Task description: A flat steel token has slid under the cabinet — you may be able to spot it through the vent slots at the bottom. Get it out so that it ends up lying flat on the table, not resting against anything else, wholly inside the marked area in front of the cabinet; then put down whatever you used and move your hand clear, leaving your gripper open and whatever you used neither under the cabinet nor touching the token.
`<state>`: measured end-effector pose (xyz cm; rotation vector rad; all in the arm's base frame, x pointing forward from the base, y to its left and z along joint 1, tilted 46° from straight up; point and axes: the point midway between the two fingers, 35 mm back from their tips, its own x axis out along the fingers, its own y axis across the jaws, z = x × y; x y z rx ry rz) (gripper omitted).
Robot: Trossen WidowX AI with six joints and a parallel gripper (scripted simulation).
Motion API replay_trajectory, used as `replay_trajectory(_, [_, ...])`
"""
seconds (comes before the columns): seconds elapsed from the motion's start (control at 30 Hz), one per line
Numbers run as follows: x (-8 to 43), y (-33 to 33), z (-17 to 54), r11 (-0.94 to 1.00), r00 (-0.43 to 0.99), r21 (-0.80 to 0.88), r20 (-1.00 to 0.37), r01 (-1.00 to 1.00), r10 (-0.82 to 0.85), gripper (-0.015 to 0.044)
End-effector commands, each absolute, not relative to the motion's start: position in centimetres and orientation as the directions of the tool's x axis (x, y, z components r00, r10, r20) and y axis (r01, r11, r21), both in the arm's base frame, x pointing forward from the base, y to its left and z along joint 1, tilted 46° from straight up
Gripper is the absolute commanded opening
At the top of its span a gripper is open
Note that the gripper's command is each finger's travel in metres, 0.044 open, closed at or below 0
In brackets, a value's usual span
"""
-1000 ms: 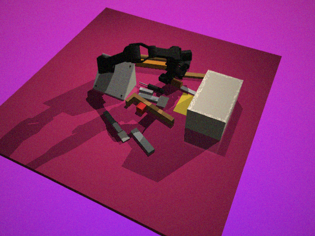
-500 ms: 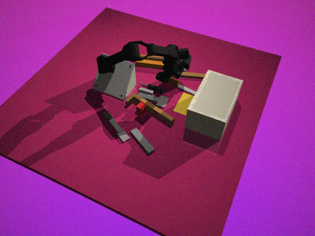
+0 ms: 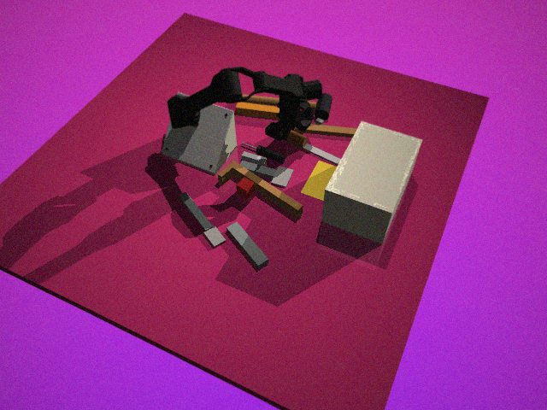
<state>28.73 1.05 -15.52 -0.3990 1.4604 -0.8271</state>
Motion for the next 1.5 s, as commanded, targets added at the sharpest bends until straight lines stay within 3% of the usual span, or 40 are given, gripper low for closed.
replay_trajectory(0.0, [27.8, 1.2, -15.6, 0.671, -0.096, -0.7, -0.706, 0.246, -0.701, 0.0])
replay_trajectory(0.87, [23.7, 2.6, -16.5, 0.672, -0.097, -0.699, -0.707, 0.245, -0.701, 0.0])
replay_trajectory(1.47, [23.8, 3.8, -17.0, 0.673, -0.097, -0.698, -0.708, 0.243, -0.7, 0.0])
